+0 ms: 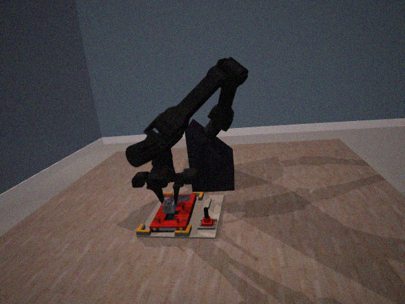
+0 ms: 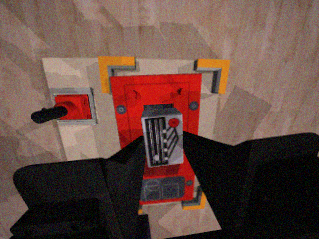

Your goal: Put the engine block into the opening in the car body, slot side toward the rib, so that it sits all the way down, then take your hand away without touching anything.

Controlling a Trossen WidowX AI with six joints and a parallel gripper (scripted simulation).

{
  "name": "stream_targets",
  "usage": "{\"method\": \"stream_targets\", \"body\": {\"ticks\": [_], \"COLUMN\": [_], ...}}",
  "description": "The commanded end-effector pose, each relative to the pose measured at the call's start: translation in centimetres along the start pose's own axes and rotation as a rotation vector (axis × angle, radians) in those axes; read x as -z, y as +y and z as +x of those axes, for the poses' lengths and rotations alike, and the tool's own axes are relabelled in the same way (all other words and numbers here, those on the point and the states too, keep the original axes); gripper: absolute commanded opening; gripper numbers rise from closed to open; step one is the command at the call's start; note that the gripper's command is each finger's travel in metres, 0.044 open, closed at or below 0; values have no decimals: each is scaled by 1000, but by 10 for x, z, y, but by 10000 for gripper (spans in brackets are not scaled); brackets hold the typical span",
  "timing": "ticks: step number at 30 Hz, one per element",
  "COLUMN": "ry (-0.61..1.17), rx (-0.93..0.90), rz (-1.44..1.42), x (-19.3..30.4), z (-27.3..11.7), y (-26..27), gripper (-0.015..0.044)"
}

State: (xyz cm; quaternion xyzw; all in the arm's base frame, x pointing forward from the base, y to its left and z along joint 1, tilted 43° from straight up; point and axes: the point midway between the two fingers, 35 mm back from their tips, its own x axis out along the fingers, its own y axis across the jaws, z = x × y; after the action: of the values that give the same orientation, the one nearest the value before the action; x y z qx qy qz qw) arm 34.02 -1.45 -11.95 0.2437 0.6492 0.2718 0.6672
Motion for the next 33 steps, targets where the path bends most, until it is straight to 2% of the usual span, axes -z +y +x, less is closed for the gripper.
{"method": "stream_targets", "body": {"ticks": [1, 16, 25, 33], "ry": [0, 0, 0, 0], "rx": [3, 3, 3, 3], "rz": [5, 126, 20, 42], "x": [0, 0, 0, 0], "z": [0, 1, 3, 5], "y": [-1, 0, 0, 0], "gripper": [158, 158, 158, 158]}}
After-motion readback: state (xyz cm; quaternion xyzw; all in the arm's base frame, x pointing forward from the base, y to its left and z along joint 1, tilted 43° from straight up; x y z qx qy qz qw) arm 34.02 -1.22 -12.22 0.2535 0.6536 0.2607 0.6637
